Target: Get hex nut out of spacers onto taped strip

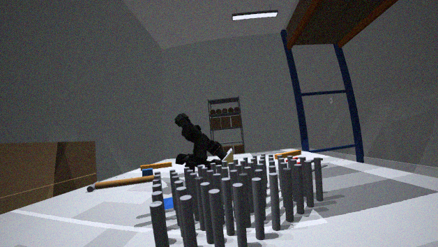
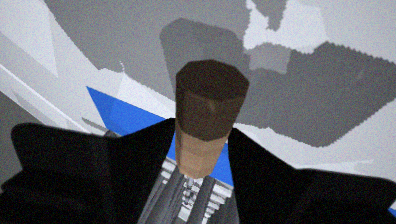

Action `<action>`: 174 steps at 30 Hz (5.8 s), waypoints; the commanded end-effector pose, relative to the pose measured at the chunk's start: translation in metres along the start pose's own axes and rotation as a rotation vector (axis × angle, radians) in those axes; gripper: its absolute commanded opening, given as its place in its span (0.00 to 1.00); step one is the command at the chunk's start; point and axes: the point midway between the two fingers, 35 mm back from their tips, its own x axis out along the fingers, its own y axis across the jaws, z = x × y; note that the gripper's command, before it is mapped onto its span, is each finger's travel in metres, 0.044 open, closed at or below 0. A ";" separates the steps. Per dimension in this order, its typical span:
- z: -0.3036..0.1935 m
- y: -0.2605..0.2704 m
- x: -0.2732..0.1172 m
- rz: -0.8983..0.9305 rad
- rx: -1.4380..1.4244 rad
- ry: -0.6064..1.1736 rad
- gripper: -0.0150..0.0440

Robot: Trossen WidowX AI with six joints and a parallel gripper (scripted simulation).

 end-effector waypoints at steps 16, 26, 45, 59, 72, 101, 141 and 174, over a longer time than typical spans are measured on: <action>0.011 -0.001 -0.006 -0.002 -0.003 0.005 0.25; 0.017 -0.001 -0.008 -0.002 -0.003 0.005 0.25; 0.027 -0.001 -0.013 -0.002 -0.003 0.005 0.25; 0.035 -0.001 -0.016 -0.002 -0.004 0.005 0.25; 0.042 -0.001 -0.019 -0.003 -0.004 0.005 0.25; 0.057 -0.001 -0.026 -0.003 -0.006 0.005 0.25; 0.078 -0.001 -0.034 -0.004 -0.006 0.005 0.25; 0.094 -0.001 -0.042 -0.004 -0.007 0.004 0.25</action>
